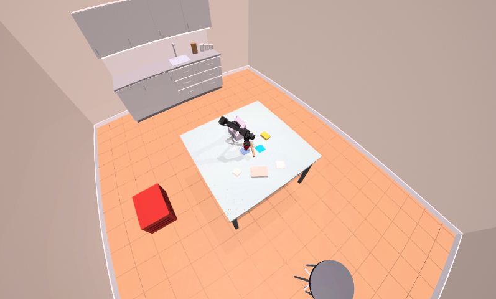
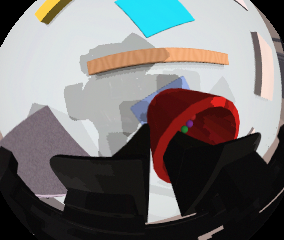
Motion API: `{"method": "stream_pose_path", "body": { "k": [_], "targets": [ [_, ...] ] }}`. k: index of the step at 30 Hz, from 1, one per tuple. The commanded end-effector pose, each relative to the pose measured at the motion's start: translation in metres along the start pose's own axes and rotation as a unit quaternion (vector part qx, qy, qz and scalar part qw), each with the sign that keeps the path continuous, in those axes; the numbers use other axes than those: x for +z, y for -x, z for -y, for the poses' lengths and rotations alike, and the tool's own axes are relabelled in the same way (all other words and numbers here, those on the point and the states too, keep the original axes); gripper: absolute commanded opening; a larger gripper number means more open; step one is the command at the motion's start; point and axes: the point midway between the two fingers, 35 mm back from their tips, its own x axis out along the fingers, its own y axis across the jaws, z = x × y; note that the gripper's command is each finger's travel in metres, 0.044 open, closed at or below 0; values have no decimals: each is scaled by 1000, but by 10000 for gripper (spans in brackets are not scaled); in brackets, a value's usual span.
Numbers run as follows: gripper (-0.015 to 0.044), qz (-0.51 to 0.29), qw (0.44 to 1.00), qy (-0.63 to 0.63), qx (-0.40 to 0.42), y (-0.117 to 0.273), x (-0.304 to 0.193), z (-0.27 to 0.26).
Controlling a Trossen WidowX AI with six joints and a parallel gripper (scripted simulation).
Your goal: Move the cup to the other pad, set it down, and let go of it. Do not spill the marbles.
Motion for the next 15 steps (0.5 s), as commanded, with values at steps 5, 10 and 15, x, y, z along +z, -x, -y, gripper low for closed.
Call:
{"method": "stream_pose_path", "body": {
  "k": [5, 10, 15],
  "targets": [
    [0, 4, 1000, -3, -1, 1, 15, 1],
    [0, 4, 1000, -4, -1, 1, 24, 0],
    [0, 4, 1000, -4, -1, 2, 32, 0]
  ]
}}
